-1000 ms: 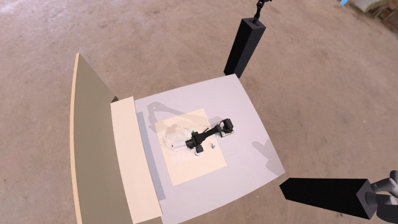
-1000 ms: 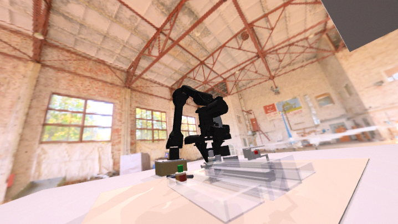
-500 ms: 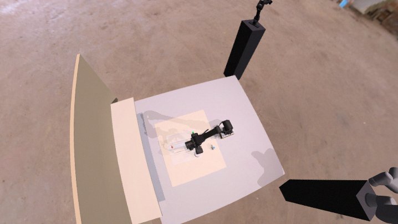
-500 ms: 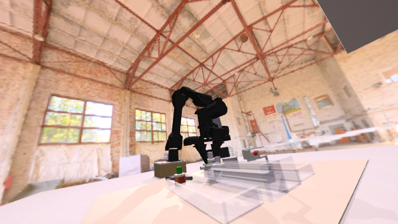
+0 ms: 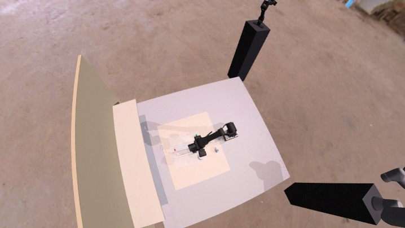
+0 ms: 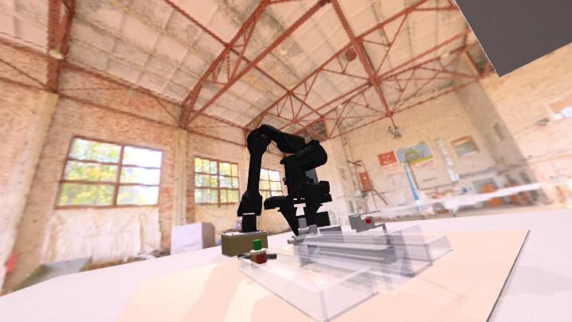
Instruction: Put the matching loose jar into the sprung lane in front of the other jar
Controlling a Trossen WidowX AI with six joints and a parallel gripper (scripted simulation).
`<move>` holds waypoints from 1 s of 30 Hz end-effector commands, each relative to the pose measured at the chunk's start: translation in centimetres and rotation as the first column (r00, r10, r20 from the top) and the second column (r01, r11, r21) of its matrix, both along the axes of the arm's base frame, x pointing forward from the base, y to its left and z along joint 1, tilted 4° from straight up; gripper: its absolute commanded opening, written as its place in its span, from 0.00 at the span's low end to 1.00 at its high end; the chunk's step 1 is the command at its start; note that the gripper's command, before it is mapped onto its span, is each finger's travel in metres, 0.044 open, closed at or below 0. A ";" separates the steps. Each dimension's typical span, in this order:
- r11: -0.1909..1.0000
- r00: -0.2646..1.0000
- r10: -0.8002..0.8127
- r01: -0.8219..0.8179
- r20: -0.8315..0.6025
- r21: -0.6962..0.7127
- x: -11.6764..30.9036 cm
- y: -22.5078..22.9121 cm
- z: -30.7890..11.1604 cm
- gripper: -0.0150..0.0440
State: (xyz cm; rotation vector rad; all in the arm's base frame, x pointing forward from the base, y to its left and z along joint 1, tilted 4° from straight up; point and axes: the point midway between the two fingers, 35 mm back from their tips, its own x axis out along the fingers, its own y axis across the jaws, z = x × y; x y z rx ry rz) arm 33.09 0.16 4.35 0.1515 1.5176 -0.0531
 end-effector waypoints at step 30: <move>1.000 1.000 0.004 -0.004 0.025 -0.002 0.9 0.0 -0.2 0.25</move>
